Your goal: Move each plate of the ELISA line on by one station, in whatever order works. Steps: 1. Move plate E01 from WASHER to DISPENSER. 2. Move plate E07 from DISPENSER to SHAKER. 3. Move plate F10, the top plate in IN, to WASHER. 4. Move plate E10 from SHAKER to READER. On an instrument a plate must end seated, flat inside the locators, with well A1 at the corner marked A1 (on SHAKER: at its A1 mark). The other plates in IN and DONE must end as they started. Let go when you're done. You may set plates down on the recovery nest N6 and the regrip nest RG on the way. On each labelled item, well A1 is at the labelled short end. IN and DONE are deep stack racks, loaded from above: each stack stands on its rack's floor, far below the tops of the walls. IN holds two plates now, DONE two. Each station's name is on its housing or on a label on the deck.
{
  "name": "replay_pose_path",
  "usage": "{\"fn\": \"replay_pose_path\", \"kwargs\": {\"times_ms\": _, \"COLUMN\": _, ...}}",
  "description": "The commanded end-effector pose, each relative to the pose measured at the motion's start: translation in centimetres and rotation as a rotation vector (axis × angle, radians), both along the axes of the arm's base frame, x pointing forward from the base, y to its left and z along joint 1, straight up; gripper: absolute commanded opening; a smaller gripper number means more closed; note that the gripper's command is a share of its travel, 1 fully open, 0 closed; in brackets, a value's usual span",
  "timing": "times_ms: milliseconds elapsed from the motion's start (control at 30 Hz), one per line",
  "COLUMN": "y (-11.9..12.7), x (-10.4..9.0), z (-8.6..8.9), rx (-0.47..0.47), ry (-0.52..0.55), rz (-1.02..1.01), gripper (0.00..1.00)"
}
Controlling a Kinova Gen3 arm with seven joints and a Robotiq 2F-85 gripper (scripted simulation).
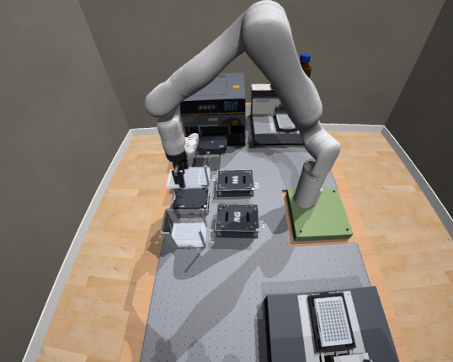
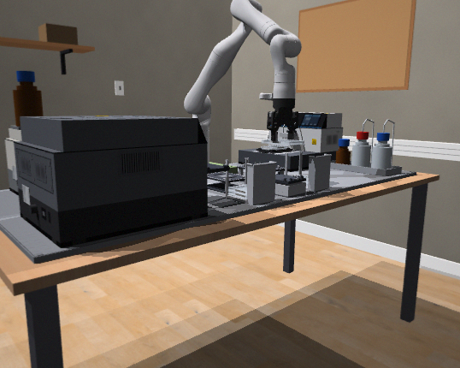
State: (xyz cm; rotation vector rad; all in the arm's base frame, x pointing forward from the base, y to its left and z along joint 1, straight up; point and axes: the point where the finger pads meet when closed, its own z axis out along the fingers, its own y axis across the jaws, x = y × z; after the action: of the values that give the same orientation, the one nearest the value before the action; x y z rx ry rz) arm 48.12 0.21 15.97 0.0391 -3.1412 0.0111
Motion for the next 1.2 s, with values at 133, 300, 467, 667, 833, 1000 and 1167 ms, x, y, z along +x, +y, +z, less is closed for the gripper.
{"fn": "replay_pose_path", "kwargs": {"times_ms": 133, "y": 0.0, "x": 0.0, "z": 0.9, "rx": 0.0, "ry": -0.002, "rz": 0.0, "gripper": 0.94}}
{"fn": "replay_pose_path", "kwargs": {"times_ms": 300, "y": 0.0, "x": 0.0, "z": 1.6, "rx": 0.0, "ry": -0.002, "rz": 0.0, "gripper": 0.94}}
{"fn": "replay_pose_path", "kwargs": {"times_ms": 467, "y": 0.0, "x": 0.0, "z": 2.0, "rx": 0.0, "ry": -0.002, "rz": 0.0, "gripper": 0.94}}
{"fn": "replay_pose_path", "kwargs": {"times_ms": 667, "y": 0.0, "x": 0.0, "z": 2.8, "rx": 0.0, "ry": -0.002, "rz": 0.0, "gripper": 0.94}}
{"fn": "replay_pose_path", "kwargs": {"times_ms": 833, "y": 0.0, "x": 0.0, "z": 3.2, "rx": 0.0, "ry": -0.002, "rz": 0.0, "gripper": 0.94}}
{"fn": "replay_pose_path", "kwargs": {"times_ms": 1000, "y": 0.0, "x": 0.0, "z": 3.2, "rx": 0.0, "ry": -0.002, "rz": 0.0, "gripper": 0.94}}
{"fn": "replay_pose_path", "kwargs": {"times_ms": 1167, "y": -1.3, "x": -0.3, "z": 3.2, "rx": 0.0, "ry": -0.002, "rz": -0.009, "gripper": 0.94}}
